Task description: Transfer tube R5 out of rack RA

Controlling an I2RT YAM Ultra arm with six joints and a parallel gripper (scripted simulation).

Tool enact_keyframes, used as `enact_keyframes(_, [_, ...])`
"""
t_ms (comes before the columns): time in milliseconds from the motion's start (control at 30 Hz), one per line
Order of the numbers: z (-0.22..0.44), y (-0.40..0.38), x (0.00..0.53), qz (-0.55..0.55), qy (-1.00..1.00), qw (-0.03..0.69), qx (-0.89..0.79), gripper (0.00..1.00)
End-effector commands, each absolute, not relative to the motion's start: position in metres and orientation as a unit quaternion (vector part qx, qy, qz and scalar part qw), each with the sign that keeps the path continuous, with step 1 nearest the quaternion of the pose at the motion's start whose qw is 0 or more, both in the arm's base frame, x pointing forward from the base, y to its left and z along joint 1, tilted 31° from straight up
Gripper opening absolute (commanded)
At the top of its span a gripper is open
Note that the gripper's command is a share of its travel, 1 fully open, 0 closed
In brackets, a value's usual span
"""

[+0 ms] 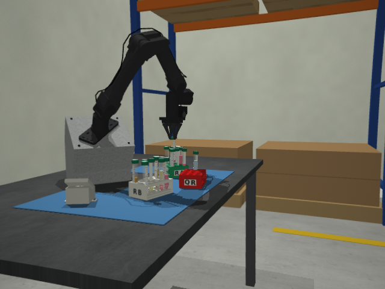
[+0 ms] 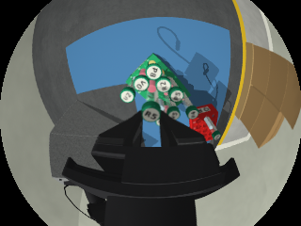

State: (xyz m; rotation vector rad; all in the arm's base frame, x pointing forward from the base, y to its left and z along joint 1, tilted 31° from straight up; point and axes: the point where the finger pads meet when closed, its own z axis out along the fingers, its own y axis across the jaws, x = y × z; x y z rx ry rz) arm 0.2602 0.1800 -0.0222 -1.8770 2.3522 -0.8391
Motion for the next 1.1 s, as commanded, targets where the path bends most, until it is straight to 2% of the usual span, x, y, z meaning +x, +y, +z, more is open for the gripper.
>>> enact_keyframes(0, [-0.004, 0.198, 0.259, -0.258, 0.755, 0.033, -0.602, 0.00])
enact_keyframes(700, [0.010, 0.203, 0.253, -0.258, 0.755, 0.033, -0.602, 0.00])
enact_keyframes(767, [0.002, 0.188, 0.241, -0.263, 0.751, 0.013, -0.605, 0.00])
enact_keyframes(1067, [0.000, 0.183, 0.232, -0.260, 0.754, 0.025, -0.603, 0.00])
